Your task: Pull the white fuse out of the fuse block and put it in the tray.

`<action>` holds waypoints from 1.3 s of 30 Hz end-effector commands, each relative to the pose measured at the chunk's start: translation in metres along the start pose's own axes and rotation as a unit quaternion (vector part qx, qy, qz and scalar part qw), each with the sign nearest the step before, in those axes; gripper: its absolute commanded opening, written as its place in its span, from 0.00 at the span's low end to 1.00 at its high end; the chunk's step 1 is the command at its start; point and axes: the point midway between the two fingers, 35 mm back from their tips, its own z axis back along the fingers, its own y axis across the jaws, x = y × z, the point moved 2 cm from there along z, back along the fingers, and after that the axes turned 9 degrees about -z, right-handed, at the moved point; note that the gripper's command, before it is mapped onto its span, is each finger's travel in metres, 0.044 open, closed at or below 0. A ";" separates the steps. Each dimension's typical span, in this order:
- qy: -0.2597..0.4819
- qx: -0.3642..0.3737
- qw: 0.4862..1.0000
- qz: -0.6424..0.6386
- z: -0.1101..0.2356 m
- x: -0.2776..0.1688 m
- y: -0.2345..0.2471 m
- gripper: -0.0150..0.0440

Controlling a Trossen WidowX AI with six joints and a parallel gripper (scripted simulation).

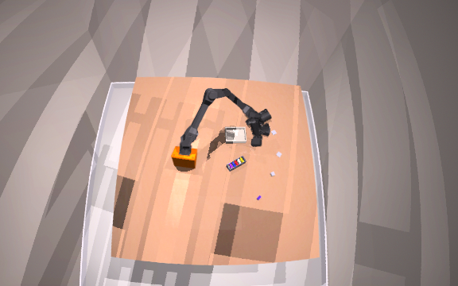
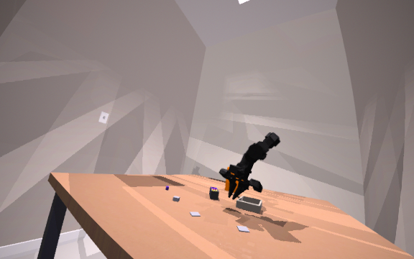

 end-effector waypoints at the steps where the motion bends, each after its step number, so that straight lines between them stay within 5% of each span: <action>1: 0.057 -0.033 0.994 -0.084 -0.001 -0.004 -0.052 0.38; 11: 0.215 -0.064 0.888 -0.401 0.037 -0.042 -0.179 0.38; 39: 0.217 -0.063 0.885 -0.407 0.021 -0.054 -0.184 0.38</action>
